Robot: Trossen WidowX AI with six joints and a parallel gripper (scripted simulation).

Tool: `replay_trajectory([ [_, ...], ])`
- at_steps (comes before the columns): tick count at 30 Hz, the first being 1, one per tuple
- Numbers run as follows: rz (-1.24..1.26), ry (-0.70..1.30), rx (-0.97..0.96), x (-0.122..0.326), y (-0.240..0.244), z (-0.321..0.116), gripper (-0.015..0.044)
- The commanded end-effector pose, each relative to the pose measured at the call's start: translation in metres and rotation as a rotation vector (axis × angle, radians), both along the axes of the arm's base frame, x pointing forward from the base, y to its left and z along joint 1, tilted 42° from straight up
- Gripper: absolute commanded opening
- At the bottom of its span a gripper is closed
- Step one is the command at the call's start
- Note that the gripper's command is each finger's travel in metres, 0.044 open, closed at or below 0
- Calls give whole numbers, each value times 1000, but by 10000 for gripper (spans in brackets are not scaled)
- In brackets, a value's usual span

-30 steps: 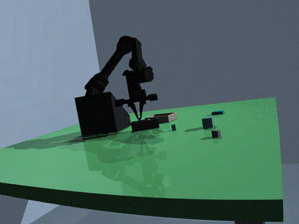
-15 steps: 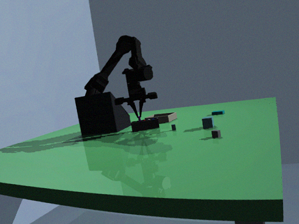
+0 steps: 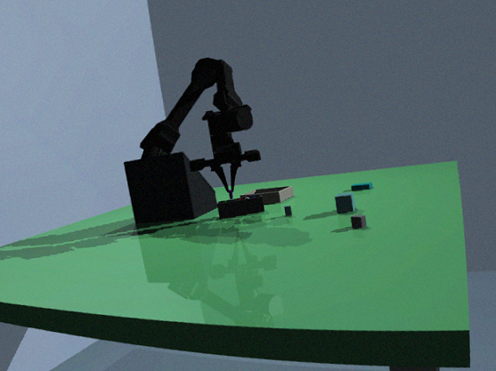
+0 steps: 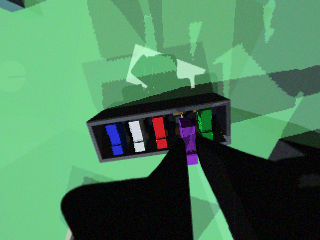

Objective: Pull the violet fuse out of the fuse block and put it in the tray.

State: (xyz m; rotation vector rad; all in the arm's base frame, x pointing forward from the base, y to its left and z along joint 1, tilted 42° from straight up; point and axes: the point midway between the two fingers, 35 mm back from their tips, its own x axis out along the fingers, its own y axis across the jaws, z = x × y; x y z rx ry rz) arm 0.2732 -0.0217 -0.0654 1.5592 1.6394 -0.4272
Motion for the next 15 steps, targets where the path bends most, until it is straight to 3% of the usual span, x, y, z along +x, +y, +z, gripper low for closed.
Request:
replay_trajectory([
  [1,2,-5,-8,0,-3,2,0],
  [15,2,-5,-7,-1,-7,7,0],
])
